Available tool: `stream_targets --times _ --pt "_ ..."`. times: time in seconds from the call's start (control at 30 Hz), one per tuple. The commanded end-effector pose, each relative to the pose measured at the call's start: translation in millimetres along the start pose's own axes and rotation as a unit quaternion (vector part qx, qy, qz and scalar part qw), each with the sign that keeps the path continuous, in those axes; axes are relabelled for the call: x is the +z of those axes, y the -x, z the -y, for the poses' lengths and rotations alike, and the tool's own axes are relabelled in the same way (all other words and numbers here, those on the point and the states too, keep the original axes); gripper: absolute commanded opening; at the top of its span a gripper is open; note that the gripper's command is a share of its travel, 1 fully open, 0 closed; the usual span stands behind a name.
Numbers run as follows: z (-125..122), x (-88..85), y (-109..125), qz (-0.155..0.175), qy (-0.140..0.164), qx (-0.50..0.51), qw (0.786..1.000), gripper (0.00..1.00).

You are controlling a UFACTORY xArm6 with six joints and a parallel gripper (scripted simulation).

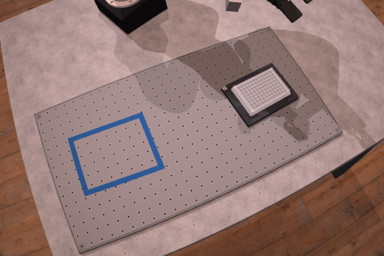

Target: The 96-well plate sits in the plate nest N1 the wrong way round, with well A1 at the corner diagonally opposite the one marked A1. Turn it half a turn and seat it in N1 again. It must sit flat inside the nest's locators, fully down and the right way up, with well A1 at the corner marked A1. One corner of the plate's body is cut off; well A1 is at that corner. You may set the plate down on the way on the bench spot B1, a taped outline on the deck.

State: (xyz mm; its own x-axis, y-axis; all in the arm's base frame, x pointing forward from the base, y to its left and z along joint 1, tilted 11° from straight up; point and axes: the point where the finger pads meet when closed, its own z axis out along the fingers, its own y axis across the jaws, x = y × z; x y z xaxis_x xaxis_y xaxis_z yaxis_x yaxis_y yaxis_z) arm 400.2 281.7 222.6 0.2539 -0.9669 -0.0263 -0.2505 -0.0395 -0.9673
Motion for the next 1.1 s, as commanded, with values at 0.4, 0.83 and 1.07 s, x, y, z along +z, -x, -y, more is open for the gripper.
stream_targets --times 0.4,0.83,1.07 --pt "1.3 0.0 0.5 0.0 -0.001 0.001 1.0 1.0" --pt "-22.4 25.0 23.8 0.048 0.057 -0.118 0.99 1.0" --pt "-38.3 37.6 37.2 0.085 0.09 -0.198 0.972 1.0"
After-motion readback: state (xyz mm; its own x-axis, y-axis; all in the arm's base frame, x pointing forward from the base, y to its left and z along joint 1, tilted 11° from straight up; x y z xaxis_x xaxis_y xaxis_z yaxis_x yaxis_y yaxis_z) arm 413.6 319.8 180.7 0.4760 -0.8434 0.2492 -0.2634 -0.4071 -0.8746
